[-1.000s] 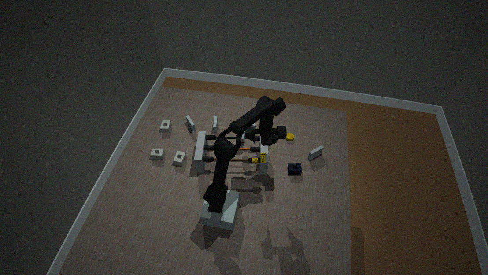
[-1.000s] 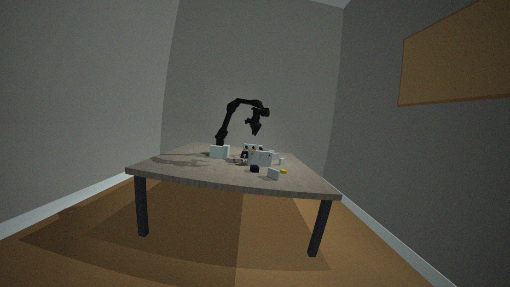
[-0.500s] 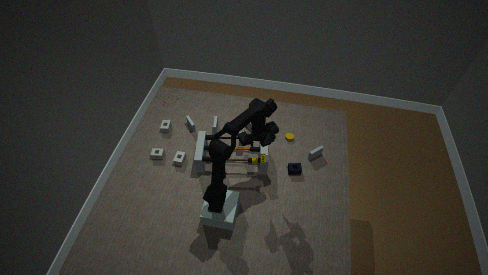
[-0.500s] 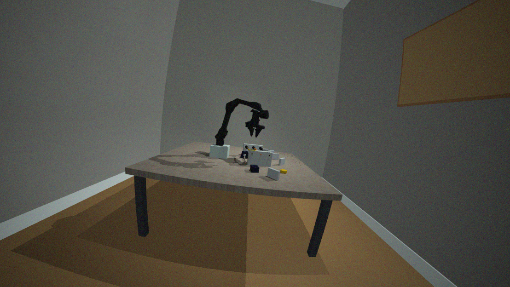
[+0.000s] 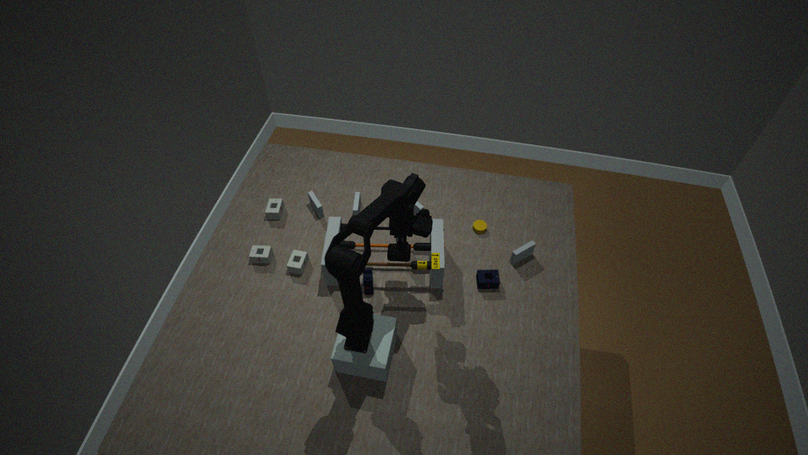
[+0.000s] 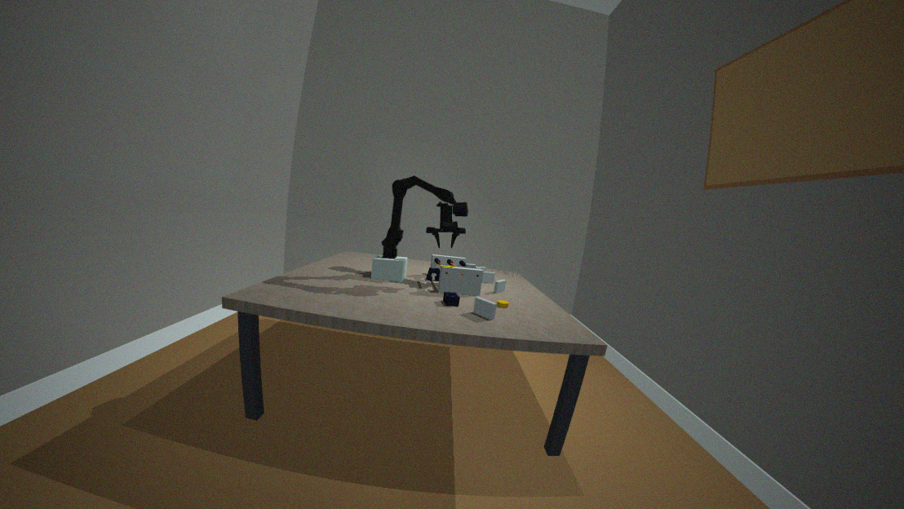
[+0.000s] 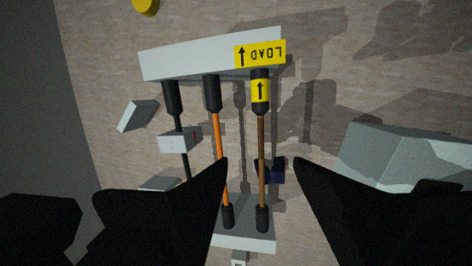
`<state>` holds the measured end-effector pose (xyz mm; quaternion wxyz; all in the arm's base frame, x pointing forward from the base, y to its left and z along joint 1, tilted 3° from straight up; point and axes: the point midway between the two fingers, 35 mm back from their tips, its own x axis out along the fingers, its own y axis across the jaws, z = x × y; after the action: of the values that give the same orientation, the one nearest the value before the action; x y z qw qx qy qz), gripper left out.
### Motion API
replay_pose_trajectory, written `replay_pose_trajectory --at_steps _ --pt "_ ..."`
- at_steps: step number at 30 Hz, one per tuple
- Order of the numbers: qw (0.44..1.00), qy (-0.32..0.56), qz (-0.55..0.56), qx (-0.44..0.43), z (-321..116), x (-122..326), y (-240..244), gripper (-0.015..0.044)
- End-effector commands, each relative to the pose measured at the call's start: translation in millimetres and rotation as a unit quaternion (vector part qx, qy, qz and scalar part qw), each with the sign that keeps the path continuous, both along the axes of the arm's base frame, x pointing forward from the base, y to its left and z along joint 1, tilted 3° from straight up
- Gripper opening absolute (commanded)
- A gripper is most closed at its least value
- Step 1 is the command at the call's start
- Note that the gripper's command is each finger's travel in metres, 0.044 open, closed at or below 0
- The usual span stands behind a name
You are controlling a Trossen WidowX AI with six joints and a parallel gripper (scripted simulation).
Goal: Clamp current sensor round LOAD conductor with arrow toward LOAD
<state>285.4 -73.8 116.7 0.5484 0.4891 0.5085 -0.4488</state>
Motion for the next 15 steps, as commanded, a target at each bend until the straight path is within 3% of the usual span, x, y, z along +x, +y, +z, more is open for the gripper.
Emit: replay_pose_trajectory --at_steps 1,15 --pt "0.911 -0.048 0.407 -0.031 -31 -34 52 0.0282" --pt "0.646 -0.085 0.754 -0.084 -74 -79 93 0.0282"
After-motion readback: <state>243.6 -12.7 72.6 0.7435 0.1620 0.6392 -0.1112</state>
